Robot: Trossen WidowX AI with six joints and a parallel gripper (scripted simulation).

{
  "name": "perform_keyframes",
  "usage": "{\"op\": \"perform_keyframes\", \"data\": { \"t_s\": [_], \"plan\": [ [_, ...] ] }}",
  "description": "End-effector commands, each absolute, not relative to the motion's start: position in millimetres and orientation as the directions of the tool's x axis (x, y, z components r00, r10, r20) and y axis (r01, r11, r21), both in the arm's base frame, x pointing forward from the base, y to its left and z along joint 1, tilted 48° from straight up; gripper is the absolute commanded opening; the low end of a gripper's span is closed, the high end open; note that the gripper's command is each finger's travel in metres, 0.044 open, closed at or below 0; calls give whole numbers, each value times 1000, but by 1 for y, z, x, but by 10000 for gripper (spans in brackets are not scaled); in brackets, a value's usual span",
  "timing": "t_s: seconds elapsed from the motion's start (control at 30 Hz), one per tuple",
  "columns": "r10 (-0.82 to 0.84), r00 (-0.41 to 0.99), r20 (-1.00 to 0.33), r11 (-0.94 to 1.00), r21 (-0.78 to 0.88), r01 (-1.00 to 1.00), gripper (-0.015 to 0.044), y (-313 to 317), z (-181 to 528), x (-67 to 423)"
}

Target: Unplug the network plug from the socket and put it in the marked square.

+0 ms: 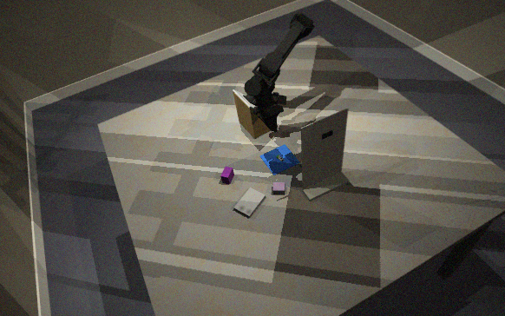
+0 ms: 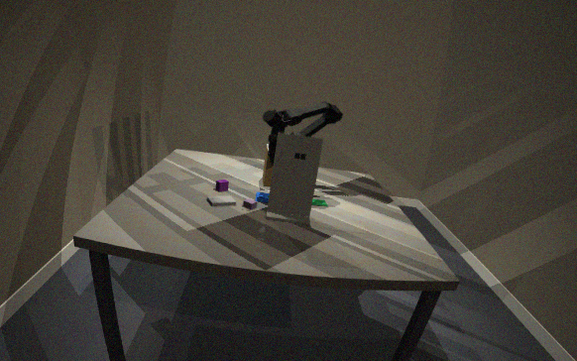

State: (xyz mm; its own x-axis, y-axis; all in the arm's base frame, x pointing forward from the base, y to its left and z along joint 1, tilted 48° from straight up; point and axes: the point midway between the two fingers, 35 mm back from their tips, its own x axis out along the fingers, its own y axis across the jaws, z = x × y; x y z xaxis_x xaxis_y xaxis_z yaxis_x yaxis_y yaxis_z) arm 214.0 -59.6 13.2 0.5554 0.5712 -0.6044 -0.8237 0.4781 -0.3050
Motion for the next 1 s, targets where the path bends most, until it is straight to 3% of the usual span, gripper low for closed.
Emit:
{"op": "perform_keyframes", "data": {
  "t_s": [0.0, 0.63, 0.97],
  "plan": [
    [567, 555, -608, 474, -310, -824, 156, -71, 22, 214],
    [572, 563, -596, 476, -318, -820, 156, -107, 65, 208],
    [572, 563, -596, 476, -318, -820, 419, -107, 65, 208]
  ]
}}
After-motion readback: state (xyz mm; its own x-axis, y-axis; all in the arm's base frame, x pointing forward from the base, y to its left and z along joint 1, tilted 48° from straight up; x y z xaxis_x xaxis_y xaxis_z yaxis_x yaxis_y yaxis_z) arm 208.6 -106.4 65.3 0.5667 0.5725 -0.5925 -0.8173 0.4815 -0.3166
